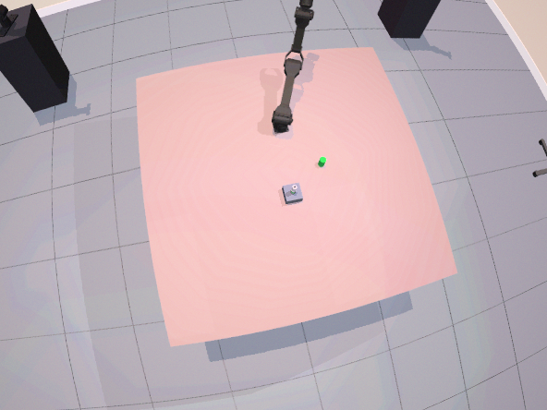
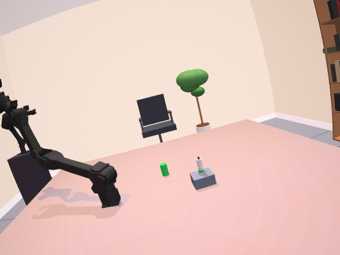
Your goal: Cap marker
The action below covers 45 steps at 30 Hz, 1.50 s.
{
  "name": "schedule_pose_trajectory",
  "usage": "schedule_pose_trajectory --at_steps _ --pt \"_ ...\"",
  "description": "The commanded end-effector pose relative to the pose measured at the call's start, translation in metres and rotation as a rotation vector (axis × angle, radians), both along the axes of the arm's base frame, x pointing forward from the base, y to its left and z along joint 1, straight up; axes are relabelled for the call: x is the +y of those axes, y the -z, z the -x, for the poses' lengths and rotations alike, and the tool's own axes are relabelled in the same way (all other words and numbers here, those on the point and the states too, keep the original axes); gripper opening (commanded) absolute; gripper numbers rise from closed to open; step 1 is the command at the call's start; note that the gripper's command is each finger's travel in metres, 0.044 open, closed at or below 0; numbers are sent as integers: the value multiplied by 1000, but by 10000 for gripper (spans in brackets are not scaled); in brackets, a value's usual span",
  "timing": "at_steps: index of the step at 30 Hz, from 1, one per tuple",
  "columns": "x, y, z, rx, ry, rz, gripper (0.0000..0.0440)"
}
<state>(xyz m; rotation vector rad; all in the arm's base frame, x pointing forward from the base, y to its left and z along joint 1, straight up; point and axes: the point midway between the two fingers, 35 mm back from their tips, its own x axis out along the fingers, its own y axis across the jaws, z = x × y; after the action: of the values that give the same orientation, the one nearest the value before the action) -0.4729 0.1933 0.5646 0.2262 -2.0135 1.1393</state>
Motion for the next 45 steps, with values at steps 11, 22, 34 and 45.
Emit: schedule_pose_trajectory --at_steps 11,22,34,45 --pt "-25 -33 -30 153 2 -42 292" --pt "-45 -53 -54 268 -7 -66 292" --pt "-66 -72 -81 394 -23 -87 291" --pt "-86 -86 -108 510 -42 -99 291"
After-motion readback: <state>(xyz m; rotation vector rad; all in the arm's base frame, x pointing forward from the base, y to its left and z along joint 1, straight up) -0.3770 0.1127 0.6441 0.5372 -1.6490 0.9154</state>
